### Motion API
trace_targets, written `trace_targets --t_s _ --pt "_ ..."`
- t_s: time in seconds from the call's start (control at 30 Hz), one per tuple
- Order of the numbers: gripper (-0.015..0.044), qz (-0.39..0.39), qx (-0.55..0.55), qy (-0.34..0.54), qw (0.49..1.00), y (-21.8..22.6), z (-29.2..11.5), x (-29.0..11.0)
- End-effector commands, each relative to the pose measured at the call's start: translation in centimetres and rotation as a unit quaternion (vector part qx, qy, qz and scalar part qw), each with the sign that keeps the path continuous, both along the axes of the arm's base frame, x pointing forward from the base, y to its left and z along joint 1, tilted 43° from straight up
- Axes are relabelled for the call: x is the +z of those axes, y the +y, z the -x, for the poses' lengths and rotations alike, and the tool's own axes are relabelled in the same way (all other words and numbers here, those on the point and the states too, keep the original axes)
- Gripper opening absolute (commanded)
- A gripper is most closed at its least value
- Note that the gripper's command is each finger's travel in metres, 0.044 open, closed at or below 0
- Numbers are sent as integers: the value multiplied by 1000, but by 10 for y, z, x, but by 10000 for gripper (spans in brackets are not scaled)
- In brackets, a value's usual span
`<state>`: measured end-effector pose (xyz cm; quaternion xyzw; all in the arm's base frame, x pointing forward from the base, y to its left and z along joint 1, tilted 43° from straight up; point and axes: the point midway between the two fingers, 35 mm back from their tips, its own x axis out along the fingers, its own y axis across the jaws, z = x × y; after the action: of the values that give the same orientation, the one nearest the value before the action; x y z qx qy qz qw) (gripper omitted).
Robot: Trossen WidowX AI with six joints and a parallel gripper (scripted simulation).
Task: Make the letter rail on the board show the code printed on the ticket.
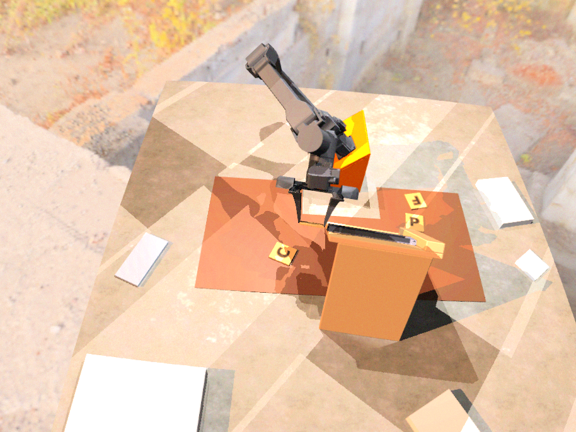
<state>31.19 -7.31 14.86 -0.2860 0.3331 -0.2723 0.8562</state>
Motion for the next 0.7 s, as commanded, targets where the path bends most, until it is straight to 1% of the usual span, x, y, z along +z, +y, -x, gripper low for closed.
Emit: trace_targets --t_s 0.0,0.67 --pt "0 1 -2 0 1000 1 0 -3" --pt "0 0 -2 0 1000 8 -3 -10"
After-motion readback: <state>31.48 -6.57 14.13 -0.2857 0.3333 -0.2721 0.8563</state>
